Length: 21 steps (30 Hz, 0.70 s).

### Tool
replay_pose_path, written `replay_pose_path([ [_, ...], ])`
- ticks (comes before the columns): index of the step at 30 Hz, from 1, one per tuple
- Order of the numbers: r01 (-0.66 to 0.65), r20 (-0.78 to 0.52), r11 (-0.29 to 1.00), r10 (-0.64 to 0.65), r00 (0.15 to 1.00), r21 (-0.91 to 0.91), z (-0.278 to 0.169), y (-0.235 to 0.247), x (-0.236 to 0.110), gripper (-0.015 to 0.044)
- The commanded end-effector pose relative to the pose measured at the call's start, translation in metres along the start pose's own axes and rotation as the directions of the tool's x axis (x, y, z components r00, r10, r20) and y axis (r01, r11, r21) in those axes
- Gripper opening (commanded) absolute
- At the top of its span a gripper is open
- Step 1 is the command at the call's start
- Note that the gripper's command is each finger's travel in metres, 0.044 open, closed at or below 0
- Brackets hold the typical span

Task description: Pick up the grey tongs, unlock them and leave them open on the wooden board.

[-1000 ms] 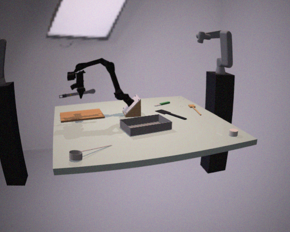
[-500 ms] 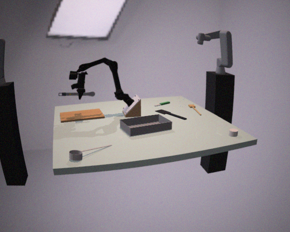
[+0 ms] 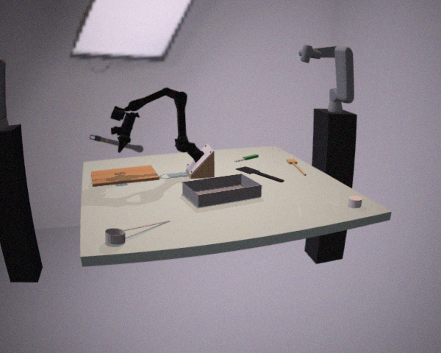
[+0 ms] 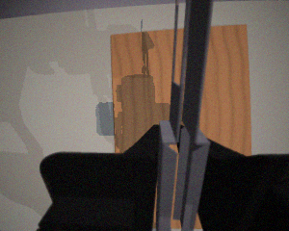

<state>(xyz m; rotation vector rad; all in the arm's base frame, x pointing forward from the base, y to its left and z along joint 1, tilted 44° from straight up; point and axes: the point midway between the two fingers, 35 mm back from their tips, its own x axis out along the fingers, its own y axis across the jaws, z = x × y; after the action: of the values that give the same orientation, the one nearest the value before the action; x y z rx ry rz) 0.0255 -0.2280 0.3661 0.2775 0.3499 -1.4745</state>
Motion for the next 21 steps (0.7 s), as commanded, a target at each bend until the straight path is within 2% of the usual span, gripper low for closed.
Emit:
replay_pose_path([
  [1,-0.010,0.080,1.000,0.010,0.997,-0.002,0.0015,0.0004,-0.0024,-0.0150],
  [21,-0.017,0.390,1.000,0.020,0.920,-0.010,-0.0046,-0.0010,-0.0055,-0.0150],
])
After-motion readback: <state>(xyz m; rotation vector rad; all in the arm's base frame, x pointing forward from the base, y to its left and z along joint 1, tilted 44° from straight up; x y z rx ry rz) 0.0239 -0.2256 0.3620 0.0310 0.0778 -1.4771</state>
